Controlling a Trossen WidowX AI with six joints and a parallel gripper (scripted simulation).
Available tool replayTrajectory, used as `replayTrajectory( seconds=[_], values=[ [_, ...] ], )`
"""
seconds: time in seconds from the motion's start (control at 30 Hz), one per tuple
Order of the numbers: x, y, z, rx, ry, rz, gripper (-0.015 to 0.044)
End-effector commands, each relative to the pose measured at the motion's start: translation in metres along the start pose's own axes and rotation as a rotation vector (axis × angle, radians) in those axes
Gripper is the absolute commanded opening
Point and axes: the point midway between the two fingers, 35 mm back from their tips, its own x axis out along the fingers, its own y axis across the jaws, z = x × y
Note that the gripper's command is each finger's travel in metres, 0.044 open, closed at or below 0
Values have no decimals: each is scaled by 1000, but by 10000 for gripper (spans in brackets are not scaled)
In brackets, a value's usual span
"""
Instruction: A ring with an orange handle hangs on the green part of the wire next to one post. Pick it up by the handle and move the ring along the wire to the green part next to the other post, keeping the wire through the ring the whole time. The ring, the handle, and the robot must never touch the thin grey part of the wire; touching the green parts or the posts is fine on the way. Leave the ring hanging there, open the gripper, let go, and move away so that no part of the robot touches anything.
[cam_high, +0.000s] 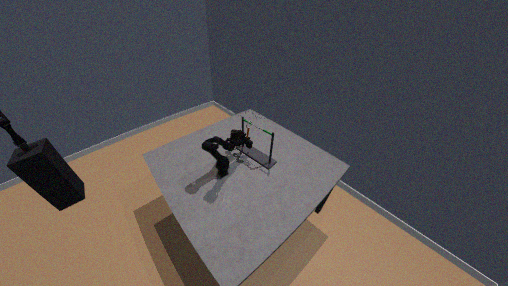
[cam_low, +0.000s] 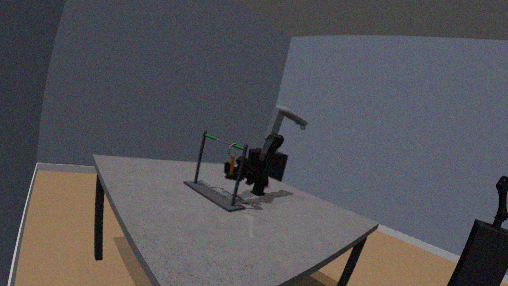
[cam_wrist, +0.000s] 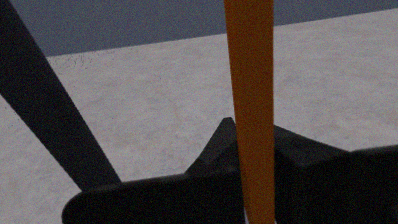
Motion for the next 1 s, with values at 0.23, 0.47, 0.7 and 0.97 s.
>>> replayTrajectory(
  seconds=[0.23, 0.47, 0.7, 0.97],
  values=[
    [0, 0, 0, 0, 0, 0, 86],
    [-6, 1, 1, 1, 1, -1, 160],
    [-19, 1, 2, 2, 2, -2, 160],
    [-33, 1, 2, 3, 3, -3, 160]
  ],
)
